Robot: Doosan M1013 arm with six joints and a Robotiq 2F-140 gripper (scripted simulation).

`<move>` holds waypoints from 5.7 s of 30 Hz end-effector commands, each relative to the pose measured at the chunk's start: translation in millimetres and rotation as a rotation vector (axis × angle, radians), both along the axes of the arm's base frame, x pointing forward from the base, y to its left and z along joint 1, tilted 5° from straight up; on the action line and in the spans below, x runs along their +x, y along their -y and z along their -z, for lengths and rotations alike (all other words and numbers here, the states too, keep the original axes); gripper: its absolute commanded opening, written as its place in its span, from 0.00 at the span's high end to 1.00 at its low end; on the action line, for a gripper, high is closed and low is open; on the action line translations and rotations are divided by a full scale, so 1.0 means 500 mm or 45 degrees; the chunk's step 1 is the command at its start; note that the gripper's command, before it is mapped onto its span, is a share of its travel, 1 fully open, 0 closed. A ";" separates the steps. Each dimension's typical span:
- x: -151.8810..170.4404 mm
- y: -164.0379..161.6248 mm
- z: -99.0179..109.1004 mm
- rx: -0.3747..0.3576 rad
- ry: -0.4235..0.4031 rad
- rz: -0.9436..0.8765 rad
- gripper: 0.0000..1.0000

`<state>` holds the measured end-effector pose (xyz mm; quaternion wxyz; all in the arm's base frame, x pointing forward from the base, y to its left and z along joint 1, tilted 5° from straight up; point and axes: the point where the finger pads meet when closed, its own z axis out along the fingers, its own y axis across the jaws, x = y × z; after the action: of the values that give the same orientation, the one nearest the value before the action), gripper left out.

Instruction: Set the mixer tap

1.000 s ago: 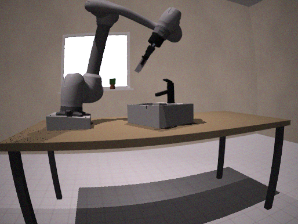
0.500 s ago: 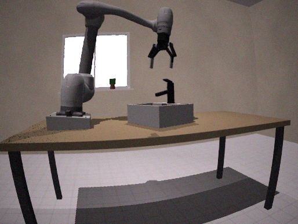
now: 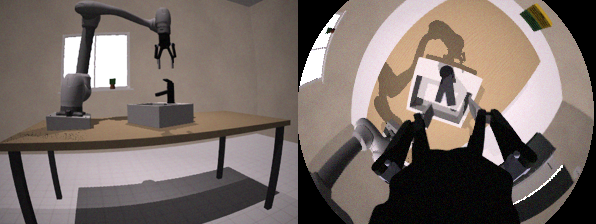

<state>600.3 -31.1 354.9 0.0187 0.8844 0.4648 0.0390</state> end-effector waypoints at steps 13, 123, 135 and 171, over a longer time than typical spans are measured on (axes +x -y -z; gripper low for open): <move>0.000 0.000 0.000 0.000 0.000 0.000 1.00; 0.009 0.000 0.099 0.000 0.000 0.000 0.61; 0.009 0.000 0.105 0.000 0.000 0.000 0.61; 0.009 0.000 0.105 0.000 0.000 0.000 0.61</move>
<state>604.9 -31.0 302.2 0.0186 0.8843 0.4649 0.0390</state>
